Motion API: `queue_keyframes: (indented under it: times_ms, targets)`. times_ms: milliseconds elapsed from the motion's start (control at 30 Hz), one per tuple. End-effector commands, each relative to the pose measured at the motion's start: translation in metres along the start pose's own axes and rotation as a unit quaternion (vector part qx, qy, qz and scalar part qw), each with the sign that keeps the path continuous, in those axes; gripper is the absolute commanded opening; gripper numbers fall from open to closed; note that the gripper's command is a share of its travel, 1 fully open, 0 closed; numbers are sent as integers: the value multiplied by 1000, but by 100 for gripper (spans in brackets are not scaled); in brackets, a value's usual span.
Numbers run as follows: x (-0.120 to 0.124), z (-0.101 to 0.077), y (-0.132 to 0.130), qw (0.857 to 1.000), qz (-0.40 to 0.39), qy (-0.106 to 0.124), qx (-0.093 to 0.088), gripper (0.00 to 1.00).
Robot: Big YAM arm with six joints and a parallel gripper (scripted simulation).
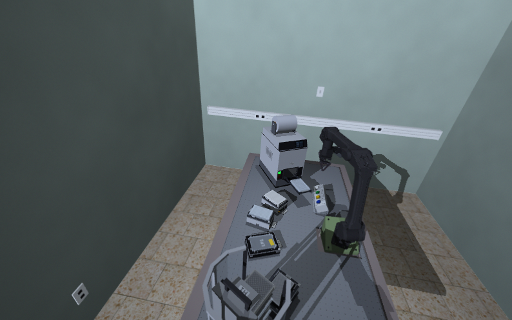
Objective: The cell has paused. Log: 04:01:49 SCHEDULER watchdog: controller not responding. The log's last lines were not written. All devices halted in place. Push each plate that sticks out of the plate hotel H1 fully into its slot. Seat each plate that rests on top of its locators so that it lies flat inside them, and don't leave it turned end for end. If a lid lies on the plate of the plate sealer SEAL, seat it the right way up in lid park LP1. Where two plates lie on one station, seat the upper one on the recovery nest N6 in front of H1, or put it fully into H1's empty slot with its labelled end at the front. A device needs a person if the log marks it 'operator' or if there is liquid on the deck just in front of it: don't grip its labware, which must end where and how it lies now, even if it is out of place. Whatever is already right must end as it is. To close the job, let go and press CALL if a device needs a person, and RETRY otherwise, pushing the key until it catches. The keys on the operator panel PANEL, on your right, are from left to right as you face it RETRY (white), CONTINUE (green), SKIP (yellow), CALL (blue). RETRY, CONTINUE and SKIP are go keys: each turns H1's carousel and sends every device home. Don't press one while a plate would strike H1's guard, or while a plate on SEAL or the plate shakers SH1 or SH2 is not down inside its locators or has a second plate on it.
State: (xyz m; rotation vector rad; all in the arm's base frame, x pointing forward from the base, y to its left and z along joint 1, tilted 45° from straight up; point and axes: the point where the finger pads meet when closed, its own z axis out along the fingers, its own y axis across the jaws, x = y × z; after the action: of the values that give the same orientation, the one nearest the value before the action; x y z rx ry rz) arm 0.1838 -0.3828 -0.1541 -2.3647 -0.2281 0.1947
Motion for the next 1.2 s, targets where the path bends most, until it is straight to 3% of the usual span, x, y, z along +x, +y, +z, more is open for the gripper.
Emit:
queue_keyframes:
  times_ms: [0, 767, 833, 1167]
  targets:
    - [8, -13, 20, 1000, 3, 1, -20, 100]
    - [8, -13, 20, 1000, 3, 1, -20, 100]
    - [6, 20, 7, 1000, 3, -5, 2, 96]
    - [6, 70, 5, 1000, 3, -4, 2, 76]
